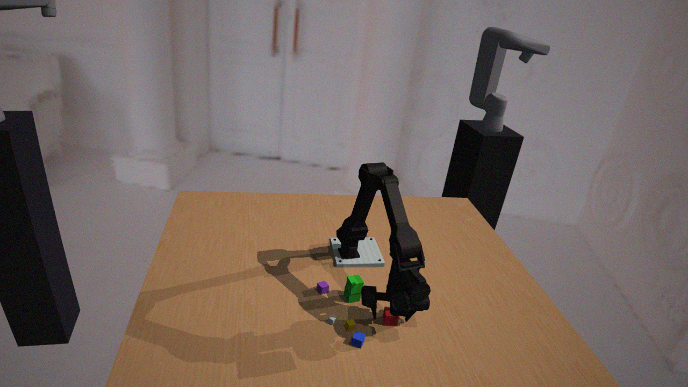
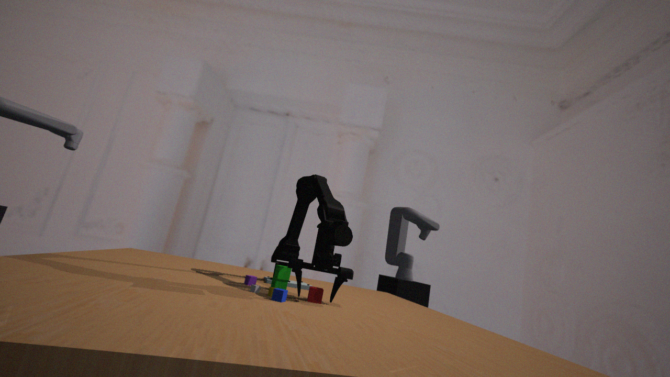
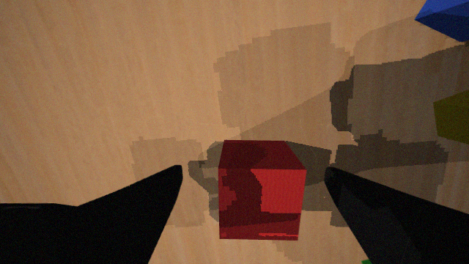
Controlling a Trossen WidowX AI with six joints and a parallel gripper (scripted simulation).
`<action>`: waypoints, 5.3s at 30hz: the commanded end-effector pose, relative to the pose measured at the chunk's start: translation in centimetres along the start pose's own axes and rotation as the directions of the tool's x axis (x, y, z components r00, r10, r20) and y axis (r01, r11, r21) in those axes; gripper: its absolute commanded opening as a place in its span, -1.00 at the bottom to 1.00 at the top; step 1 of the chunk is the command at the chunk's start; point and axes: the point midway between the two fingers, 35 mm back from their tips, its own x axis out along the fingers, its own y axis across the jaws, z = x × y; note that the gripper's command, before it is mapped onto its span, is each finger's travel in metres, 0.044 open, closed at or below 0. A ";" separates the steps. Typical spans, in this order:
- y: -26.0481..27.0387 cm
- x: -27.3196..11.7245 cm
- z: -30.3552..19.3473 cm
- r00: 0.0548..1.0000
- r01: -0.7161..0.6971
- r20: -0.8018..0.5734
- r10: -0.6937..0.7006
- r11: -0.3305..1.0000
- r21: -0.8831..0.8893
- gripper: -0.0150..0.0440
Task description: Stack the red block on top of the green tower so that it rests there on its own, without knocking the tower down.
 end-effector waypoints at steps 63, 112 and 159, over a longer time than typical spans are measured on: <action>-2.3 -12.2 -1.1 1.000 0.004 0.001 -0.004 1.000 0.000 -0.49; -10.7 -7.5 -8.4 1.000 0.011 -0.005 -0.011 1.000 0.000 -0.49; -10.7 -7.5 -8.4 1.000 0.008 -0.005 -0.008 1.000 0.003 1.00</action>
